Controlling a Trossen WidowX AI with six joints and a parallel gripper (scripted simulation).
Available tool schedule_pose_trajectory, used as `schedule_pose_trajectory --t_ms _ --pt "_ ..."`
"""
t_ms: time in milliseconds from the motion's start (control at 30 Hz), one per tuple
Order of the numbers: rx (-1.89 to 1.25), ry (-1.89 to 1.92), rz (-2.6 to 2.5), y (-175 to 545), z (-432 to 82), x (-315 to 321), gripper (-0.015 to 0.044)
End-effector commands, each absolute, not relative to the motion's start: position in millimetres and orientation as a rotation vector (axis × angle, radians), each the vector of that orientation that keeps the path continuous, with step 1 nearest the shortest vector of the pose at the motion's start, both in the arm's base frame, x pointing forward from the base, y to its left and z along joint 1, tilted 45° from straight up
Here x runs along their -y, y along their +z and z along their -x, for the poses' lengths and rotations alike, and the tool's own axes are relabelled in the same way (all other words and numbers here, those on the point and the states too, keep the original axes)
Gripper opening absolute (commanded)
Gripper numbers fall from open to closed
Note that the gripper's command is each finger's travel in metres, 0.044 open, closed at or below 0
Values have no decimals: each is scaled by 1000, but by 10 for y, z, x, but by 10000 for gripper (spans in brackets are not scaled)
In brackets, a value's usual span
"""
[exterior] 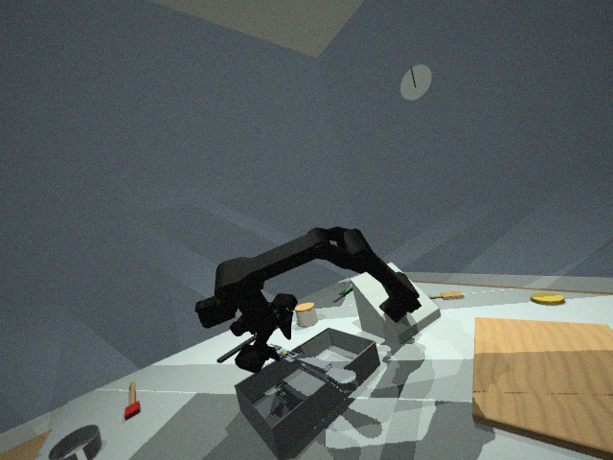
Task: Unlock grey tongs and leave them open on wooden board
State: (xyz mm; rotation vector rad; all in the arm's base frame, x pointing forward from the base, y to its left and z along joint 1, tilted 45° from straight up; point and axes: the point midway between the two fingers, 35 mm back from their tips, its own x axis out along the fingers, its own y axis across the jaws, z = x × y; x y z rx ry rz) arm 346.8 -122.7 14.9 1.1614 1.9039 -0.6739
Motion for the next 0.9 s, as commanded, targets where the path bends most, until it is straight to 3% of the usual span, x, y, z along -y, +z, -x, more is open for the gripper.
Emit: schedule_pose_trajectory --t_ms 0,867 --pt "-1930 -673 -1166 60 -3440 1148 260" --pt "-2003 -660 -1168 -284 -3305 932 260"
